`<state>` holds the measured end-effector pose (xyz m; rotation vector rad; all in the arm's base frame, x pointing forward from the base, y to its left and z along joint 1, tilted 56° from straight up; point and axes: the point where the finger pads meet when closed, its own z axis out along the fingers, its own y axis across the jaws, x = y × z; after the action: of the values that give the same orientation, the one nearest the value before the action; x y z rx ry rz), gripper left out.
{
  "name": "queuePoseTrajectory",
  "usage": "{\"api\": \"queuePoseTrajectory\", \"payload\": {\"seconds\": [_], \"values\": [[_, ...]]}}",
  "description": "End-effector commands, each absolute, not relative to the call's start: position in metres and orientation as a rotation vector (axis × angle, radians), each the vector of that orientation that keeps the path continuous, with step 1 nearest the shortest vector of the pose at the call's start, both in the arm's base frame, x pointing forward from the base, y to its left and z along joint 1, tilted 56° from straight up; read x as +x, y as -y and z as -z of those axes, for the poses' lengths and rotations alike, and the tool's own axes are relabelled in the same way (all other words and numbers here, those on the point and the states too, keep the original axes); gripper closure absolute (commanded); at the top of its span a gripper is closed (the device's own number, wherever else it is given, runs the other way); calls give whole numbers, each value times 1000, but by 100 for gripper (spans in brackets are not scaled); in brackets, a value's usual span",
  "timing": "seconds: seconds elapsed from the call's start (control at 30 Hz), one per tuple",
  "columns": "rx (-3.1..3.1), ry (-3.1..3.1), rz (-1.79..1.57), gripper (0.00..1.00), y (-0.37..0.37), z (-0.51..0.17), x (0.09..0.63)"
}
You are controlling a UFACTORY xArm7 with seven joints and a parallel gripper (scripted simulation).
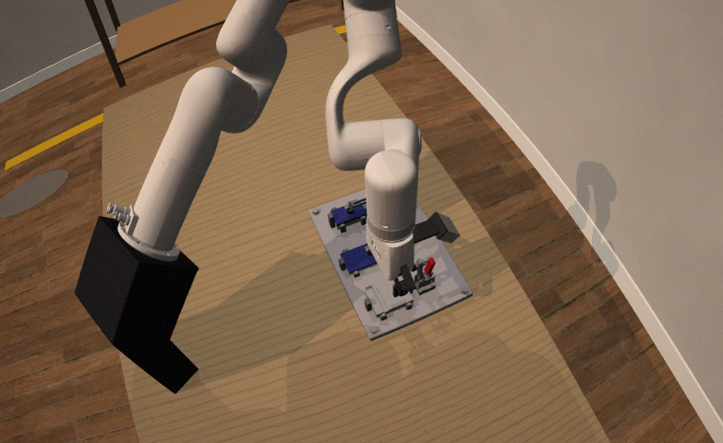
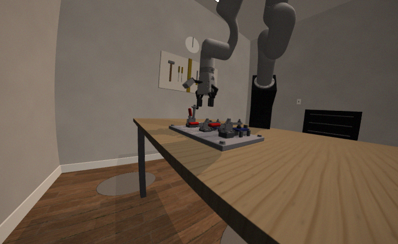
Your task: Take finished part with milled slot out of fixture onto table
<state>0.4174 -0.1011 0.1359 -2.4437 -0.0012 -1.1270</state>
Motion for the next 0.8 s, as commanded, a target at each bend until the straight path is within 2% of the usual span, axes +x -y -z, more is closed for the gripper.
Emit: {"api": "queuePoseTrajectory", "payload": {"seconds": [0.0, 0.77], "values": [[-2445, -1, 1130, 0, 102, -134, 415], [-2445, -1, 1130, 0, 94, -123, 428]]}}
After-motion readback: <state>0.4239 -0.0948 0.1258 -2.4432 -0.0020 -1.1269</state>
